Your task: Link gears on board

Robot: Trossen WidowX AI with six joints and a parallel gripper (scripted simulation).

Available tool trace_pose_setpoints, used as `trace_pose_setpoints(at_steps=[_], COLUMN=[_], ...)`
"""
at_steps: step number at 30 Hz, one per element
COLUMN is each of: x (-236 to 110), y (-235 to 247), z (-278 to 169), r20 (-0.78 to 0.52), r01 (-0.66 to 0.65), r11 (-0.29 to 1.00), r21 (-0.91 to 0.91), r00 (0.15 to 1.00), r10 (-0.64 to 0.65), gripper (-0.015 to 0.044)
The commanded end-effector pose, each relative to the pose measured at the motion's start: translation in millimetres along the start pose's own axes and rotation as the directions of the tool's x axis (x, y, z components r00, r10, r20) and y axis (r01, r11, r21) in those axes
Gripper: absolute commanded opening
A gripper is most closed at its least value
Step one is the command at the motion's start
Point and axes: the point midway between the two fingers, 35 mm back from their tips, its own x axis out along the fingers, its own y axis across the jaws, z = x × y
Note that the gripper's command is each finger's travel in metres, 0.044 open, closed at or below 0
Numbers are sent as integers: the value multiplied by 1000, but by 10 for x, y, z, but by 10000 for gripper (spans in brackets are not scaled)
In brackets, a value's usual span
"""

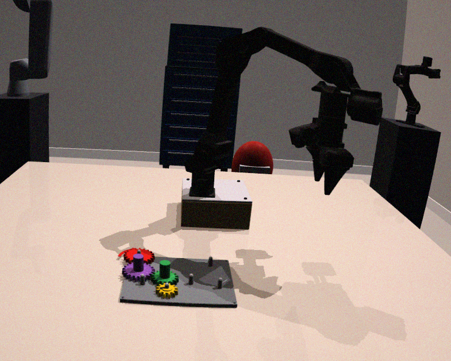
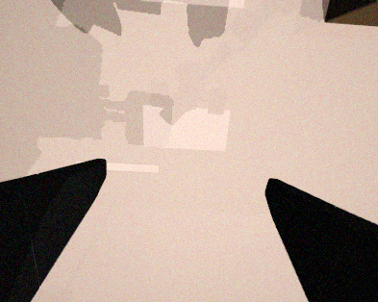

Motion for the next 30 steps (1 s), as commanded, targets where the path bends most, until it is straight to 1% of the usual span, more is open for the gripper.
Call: trace_pose_setpoints(at_steps=[1,30], x=[-4,-4], y=[-6,-6], z=[-2,-2], r20=[-2,-2], r01=[3,3], r11=[1000,1000], r21=[5,5], r00=[1000,1000], r10=[-3,-3], gripper=[440,440])
